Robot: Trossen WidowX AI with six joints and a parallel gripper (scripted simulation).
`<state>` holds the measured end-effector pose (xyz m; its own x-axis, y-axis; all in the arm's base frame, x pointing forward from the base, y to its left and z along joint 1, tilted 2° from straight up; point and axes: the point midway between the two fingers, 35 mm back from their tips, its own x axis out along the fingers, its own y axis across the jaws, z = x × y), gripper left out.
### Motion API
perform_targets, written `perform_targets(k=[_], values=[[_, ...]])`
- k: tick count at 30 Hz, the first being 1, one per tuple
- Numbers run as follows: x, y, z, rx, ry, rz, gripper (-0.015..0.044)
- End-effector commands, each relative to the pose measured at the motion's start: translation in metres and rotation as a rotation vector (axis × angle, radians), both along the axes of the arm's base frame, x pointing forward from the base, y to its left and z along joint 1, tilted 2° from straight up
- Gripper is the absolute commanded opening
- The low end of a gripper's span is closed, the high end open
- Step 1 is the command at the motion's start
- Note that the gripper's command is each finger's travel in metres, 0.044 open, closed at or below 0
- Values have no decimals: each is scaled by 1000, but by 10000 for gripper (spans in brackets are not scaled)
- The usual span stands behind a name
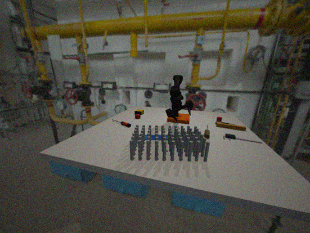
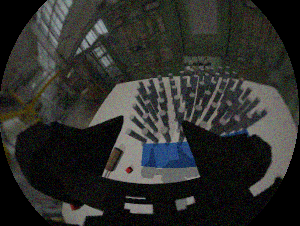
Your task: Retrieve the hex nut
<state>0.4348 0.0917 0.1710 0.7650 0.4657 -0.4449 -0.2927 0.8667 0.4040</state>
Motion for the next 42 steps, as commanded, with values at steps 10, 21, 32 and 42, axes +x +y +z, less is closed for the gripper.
perform_targets(k=[10, 21, 32, 42], values=[[3, 100, 16, 18, 428, 131, 440], [-42, 159, -20, -121, 771, 252, 440], [-86, 169, -62, -250, 1298, 97, 440], [-86, 169, -62, -250, 1298, 97, 440]])
